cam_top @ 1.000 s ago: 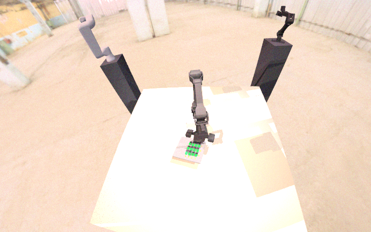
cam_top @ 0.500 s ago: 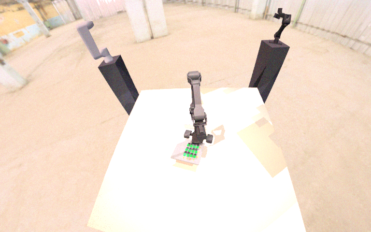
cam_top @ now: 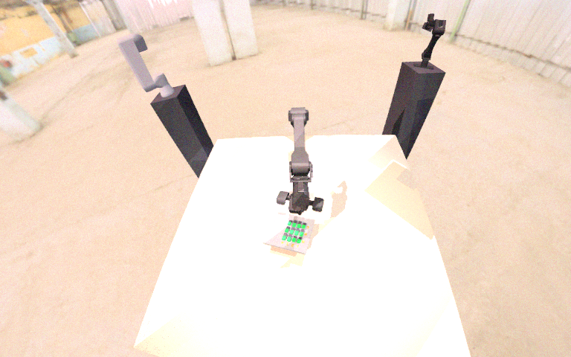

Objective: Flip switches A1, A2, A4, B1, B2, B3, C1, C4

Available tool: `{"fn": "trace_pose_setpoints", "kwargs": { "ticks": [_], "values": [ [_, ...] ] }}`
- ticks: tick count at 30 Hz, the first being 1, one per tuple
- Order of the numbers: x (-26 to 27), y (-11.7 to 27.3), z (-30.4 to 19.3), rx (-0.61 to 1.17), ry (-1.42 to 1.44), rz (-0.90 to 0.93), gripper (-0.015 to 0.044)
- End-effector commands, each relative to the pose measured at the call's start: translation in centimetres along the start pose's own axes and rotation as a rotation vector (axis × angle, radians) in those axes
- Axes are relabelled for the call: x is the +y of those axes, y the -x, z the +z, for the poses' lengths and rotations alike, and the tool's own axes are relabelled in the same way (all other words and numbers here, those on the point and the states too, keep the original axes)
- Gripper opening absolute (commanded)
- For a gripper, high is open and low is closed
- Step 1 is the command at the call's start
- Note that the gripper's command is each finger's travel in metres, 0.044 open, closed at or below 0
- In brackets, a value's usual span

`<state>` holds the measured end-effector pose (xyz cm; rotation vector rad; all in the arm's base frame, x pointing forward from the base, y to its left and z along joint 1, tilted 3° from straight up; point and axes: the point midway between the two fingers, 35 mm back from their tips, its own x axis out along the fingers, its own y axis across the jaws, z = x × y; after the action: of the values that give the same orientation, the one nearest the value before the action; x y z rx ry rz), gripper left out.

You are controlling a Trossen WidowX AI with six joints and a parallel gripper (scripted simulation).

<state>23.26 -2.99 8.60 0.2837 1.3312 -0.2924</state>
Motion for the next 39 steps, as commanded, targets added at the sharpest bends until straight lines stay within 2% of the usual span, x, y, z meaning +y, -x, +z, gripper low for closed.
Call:
{"fn": "trace_pose_setpoints", "kwargs": {
  "ticks": [1, 6, 10, 28, 39],
  "values": [
    [-3.2, 0.1, 0.8, 0.0, -0.008, -0.004, 0.0],
    [-4.7, -0.2, 1.1, 0.0, -0.008, -0.006, 0.0],
    [-4.7, -3.4, 1.1, 0.023, -0.008, -0.005, 0.0],
    [-4.7, -5.7, 1.1, 0.023, -0.008, -0.005, 0.0],
    [-4.7, -5.8, 1.1, 0.023, -0.008, -0.005, 0.0]
  ]
}}
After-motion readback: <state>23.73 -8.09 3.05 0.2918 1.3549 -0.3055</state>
